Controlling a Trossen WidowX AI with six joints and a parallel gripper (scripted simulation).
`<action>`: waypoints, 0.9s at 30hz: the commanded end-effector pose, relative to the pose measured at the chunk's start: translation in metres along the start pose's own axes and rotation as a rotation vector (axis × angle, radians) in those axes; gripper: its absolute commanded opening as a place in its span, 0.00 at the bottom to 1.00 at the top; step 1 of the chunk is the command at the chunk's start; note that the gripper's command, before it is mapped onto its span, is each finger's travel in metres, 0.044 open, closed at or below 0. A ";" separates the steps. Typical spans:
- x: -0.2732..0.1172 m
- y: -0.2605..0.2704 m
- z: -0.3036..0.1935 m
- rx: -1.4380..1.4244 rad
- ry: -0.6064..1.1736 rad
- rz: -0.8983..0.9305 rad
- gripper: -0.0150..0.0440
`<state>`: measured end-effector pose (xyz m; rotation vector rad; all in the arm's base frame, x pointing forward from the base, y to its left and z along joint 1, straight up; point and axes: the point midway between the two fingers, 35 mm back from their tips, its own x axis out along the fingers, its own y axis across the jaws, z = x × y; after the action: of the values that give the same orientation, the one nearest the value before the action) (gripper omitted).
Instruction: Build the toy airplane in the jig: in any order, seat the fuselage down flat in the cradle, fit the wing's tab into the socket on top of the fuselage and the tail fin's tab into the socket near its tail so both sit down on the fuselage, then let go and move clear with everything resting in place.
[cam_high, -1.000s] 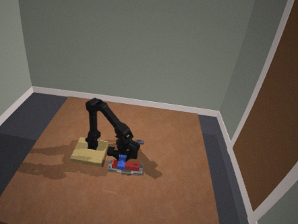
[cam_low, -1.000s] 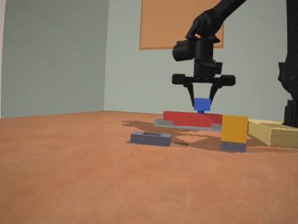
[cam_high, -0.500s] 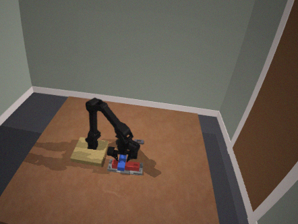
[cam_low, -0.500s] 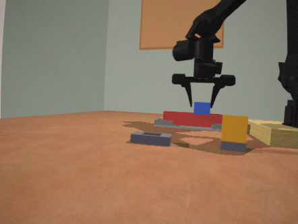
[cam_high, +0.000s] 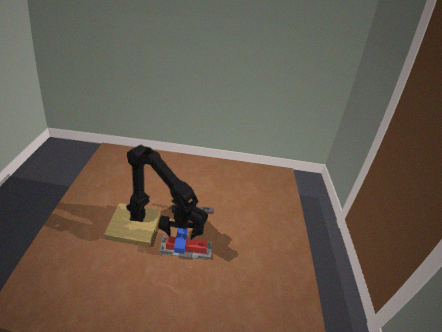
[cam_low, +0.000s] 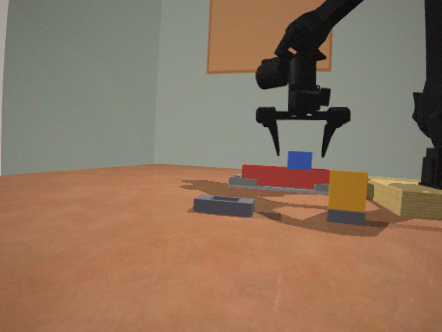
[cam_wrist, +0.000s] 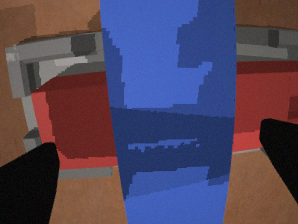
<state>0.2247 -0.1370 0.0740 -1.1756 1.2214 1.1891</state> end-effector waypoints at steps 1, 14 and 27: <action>-0.043 -0.005 -0.002 -0.002 0.014 -0.020 1.00; -0.079 -0.004 -0.001 0.229 0.014 -0.021 1.00; -0.076 -0.005 -0.001 1.470 -0.002 -0.028 1.00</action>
<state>0.2287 -0.1381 0.1509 -0.6168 1.4683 0.6018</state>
